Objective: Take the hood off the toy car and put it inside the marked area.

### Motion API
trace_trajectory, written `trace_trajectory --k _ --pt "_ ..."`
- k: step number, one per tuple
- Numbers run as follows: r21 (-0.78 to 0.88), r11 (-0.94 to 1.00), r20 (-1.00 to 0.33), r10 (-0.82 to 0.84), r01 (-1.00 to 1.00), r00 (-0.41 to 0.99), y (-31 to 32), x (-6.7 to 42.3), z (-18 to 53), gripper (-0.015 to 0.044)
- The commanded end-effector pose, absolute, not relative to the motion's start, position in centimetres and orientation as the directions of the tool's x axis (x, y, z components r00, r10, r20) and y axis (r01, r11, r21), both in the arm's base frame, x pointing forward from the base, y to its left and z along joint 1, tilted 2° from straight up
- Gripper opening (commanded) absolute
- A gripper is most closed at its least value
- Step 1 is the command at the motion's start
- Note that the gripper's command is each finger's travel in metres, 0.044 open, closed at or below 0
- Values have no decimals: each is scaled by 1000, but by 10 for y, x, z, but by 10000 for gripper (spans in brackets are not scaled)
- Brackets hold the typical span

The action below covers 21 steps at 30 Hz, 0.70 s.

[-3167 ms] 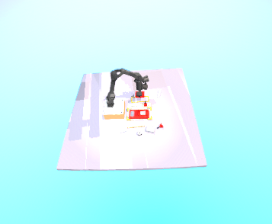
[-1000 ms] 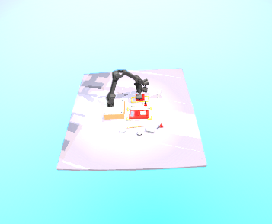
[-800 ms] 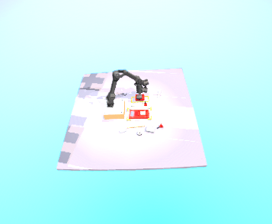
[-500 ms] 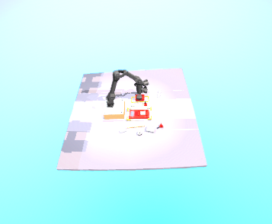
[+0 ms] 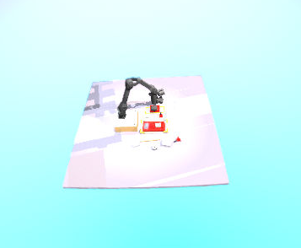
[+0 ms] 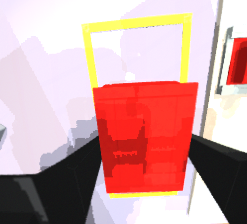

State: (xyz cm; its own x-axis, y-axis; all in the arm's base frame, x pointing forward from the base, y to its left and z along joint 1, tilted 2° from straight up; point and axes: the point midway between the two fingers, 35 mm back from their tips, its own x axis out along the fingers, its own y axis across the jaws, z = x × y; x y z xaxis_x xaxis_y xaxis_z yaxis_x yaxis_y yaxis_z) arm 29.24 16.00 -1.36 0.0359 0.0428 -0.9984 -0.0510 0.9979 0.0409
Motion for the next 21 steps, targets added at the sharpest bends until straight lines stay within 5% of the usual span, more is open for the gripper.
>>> trace_trajectory --k 1,5,21 --pt "38 998 -998 40 -48 41 160 293 -15 0" --pt "38 998 -998 40 -48 41 160 293 -17 0" --pt "41 998 -998 43 -51 36 160 292 -16 420"
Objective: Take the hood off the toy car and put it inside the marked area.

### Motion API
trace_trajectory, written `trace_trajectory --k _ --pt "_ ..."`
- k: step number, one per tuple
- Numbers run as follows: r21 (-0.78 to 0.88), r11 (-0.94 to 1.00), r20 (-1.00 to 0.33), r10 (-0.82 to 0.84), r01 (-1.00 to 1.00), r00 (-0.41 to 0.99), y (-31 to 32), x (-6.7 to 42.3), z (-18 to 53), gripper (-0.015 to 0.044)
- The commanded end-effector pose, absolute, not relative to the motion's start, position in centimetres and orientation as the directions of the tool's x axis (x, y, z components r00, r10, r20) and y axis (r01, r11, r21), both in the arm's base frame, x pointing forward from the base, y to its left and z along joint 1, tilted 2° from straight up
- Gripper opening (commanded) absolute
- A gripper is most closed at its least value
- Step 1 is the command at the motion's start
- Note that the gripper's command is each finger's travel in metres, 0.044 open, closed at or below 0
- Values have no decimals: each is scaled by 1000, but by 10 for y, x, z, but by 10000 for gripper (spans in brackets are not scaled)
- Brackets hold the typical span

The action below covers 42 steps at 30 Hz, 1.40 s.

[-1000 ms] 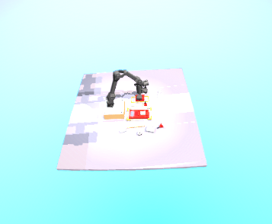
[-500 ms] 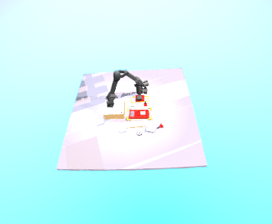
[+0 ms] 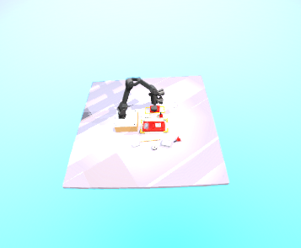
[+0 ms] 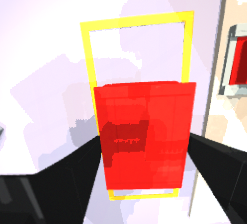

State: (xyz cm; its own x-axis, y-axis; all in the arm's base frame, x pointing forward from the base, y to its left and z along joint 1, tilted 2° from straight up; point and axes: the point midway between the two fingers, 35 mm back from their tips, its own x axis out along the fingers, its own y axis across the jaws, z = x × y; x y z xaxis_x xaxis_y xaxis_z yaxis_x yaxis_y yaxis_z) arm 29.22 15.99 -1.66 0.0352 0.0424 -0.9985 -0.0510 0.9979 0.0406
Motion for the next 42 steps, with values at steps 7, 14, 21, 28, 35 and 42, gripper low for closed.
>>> trace_trajectory --k 7,14,21,28,35,42 --pt "37 998 -998 39 -51 40 160 292 27 440" --pt "34 998 -998 36 -51 43 158 289 56 440" --pt "34 998 -998 36 -51 43 158 289 56 440" --pt "34 998 -998 36 -51 43 158 289 56 440" --pt "34 998 -998 36 -51 43 158 289 56 440" --pt "34 998 -998 36 -51 43 158 289 56 440"
